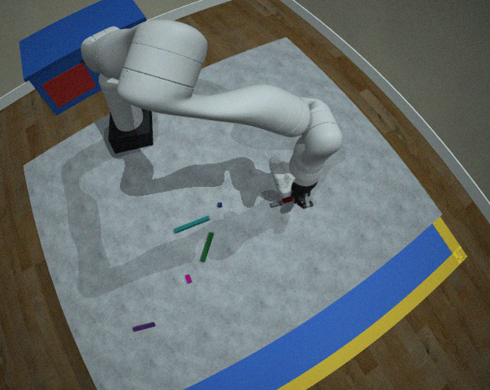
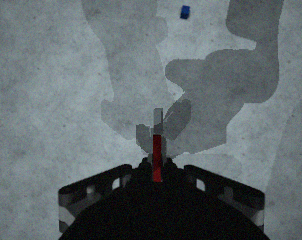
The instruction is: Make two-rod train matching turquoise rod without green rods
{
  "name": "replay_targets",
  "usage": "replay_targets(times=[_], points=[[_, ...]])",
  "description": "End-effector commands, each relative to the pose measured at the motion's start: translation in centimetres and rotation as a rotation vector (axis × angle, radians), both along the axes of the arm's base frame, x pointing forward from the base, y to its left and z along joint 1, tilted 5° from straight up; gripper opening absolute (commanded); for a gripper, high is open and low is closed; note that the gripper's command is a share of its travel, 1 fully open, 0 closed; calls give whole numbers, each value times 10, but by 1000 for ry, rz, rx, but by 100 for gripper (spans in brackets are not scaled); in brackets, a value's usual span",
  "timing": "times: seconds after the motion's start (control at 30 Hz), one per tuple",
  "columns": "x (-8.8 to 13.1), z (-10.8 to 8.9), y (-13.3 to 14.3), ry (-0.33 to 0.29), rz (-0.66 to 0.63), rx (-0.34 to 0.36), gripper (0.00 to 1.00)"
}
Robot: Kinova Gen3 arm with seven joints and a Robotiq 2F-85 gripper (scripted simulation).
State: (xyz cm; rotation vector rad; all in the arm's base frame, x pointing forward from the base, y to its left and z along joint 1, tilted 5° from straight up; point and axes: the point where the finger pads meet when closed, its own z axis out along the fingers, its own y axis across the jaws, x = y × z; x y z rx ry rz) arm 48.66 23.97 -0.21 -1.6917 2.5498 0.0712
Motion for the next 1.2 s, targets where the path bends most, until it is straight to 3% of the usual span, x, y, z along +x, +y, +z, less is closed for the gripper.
replay_targets(times=[0.0,1.17], points=[[0,-1,0,-1,0,0,5],[1,-10,1,-1,0,0,5]])
